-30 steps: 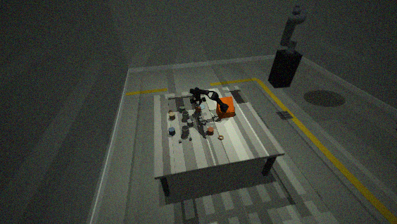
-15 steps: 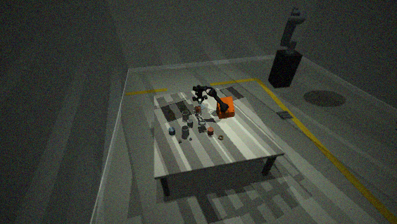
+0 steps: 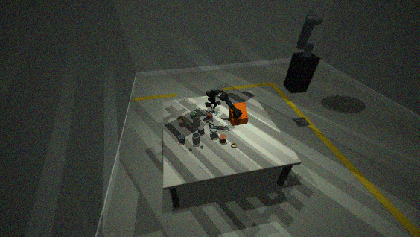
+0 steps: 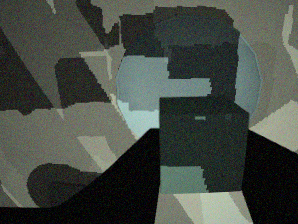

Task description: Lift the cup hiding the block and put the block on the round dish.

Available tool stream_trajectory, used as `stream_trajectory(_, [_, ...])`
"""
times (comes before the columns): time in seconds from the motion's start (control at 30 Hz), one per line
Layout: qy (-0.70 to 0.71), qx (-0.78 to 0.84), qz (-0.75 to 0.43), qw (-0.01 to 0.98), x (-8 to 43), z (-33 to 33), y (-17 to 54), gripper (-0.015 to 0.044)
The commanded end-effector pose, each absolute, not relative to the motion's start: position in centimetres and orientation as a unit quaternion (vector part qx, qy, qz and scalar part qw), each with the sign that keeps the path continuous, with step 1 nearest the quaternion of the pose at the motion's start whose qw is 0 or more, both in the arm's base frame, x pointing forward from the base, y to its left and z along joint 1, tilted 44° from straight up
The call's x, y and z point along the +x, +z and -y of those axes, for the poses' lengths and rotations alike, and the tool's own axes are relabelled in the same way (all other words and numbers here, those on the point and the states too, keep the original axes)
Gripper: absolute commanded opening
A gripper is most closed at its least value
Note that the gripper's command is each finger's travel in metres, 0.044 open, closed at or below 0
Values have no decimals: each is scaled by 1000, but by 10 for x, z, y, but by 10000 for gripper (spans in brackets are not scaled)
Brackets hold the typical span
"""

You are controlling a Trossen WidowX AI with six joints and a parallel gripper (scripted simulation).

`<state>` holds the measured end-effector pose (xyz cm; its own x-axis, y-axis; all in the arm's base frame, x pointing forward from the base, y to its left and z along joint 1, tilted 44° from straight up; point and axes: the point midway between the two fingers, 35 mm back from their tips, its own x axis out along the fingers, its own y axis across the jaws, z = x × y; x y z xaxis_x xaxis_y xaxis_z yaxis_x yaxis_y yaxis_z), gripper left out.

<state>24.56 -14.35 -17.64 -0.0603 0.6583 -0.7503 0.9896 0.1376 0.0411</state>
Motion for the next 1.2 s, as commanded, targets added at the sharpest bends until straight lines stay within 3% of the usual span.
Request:
stream_trajectory(0.0, [-255, 606, -686, 313, 240, 125, -194, 0])
stream_trajectory(0.87, [-255, 606, -686, 312, 237, 103, -218, 0])
stream_trajectory(1.17, [-254, 604, -685, 319, 240, 108, -214, 236])
